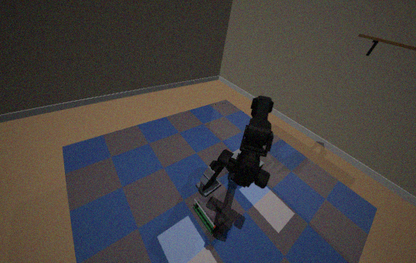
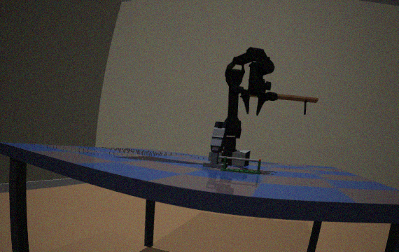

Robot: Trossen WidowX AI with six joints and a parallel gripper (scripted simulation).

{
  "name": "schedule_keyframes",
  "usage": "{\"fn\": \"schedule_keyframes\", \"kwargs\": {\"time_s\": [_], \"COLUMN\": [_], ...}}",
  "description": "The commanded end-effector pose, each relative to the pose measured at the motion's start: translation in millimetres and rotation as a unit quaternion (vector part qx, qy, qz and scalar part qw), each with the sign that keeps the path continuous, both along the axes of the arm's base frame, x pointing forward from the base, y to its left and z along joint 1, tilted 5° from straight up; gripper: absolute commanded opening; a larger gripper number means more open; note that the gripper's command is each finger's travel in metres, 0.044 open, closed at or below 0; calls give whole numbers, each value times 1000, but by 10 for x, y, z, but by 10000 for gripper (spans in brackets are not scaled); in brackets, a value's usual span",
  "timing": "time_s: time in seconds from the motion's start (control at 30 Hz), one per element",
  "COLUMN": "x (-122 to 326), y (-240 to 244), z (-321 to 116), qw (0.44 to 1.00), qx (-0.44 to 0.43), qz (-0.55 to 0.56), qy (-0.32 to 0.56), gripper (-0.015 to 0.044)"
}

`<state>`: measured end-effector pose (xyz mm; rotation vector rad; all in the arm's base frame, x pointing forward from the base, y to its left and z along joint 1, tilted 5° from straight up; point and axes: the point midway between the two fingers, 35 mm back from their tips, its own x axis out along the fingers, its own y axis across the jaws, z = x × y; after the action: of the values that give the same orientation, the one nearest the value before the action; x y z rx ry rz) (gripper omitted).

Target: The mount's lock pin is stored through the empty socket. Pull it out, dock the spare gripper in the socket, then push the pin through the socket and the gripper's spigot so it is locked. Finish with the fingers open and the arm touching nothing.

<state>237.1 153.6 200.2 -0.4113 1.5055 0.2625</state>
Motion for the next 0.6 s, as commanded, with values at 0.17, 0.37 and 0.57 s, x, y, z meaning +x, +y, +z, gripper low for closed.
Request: {"fn": "schedule_keyframes", "kwargs": {"time_s": [0.17, 0.37, 0.57], "x": [899, 1175, 1271], "y": [51, 8, -47], "z": [-385, -560, -632], "qw": [912, 845, 815], "qx": [-99, -127, -137], "qz": [395, 514, 556], "qy": [45, 76, 89], "gripper": [180, 180, 180]}}
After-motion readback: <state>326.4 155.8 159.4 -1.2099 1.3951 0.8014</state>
